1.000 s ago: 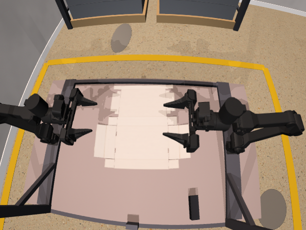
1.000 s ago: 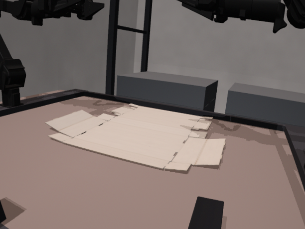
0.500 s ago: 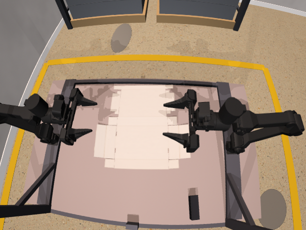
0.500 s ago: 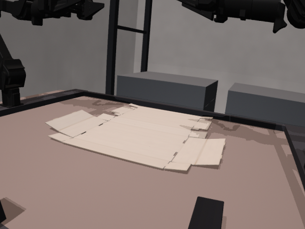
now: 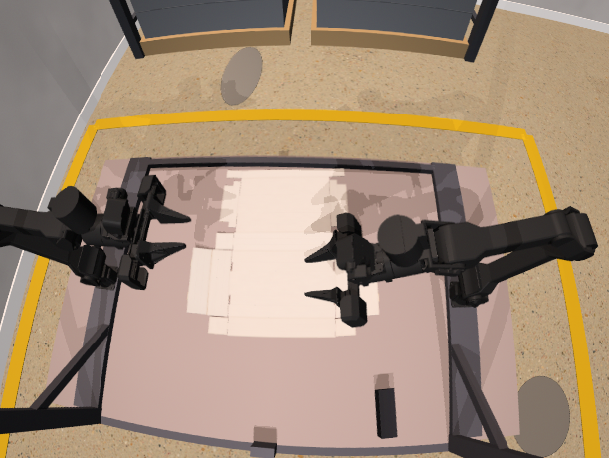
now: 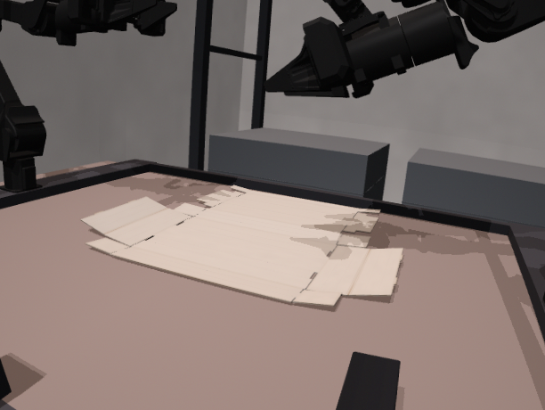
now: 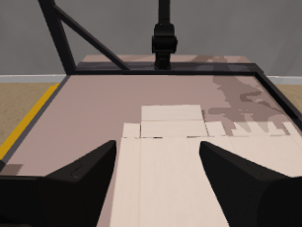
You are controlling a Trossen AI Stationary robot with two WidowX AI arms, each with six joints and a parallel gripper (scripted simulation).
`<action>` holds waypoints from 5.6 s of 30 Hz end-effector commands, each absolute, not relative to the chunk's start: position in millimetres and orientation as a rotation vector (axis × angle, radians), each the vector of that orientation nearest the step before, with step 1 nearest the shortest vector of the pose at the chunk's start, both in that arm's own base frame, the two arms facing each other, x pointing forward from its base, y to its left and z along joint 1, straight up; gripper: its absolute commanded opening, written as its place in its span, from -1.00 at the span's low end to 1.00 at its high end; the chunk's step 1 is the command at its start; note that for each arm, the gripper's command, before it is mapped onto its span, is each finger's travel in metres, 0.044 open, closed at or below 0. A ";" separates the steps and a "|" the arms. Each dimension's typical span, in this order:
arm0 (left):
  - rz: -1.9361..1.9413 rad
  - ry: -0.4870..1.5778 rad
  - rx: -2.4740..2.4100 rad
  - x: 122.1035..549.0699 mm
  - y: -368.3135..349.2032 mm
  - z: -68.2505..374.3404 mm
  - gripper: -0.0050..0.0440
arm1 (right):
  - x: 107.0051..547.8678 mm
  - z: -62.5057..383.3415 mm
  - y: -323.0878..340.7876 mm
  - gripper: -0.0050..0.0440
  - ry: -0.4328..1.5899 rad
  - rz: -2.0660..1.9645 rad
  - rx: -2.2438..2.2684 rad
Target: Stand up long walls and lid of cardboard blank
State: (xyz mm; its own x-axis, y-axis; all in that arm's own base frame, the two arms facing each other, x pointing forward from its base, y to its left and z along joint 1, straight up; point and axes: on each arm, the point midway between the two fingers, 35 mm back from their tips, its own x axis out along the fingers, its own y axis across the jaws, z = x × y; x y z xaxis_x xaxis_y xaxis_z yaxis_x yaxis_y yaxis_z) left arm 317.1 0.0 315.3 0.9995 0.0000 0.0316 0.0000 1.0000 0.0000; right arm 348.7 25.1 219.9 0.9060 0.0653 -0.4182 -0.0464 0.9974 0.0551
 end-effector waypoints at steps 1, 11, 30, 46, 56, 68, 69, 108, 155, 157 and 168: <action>0.000 -0.050 0.000 315.7 0.0 322.9 -0.38 | 364.3 189.8 38.3 0.35 0.636 0.073 0.063; 0.000 -0.050 0.000 315.7 0.0 322.9 -0.80 | 351.5 114.2 59.0 0.35 1.058 0.071 0.059; 0.000 -0.050 0.000 315.7 0.0 322.9 -0.80 | 306.7 52.7 73.3 0.35 1.550 0.004 0.004; -0.069 0.583 -0.069 377.2 -38.2 210.8 0.34 | 306.7 52.7 73.3 0.35 1.550 0.004 0.004; -0.070 0.936 -0.070 376.4 -57.4 147.2 0.34 | 306.7 52.7 73.3 0.35 1.550 0.004 0.004; -0.021 1.454 -0.021 351.3 -83.3 66.1 0.34 | 306.7 52.7 73.3 0.35 1.550 0.004 0.004; -0.014 1.494 -0.014 347.2 -84.2 61.8 0.34 | 306.7 52.7 73.3 0.35 1.550 0.004 0.004; 0.001 1.544 0.001 343.8 -86.5 27.5 0.34 | 307.1 24.7 73.7 0.35 1.550 -0.003 -0.002; 0.001 1.544 0.001 344.2 -86.4 10.6 0.34 | 307.3 7.8 73.6 0.35 1.550 -0.003 -0.002; 0.001 1.544 0.001 344.2 -86.4 10.6 0.34 | 307.3 7.8 73.6 0.35 1.550 -0.003 -0.002; 0.001 1.544 0.001 344.4 -86.2 6.2 0.34 | 307.3 4.2 73.7 0.35 1.550 -0.003 -0.002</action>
State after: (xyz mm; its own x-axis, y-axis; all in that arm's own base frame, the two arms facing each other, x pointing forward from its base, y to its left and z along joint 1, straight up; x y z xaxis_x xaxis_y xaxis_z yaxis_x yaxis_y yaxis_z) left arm 339.3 -85.5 16.3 0.0185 0.0036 -0.9998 -0.0008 1.0000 0.0036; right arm 303.6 73.3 16.3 0.0202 -0.0029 -0.9998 0.0030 1.0000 -0.0028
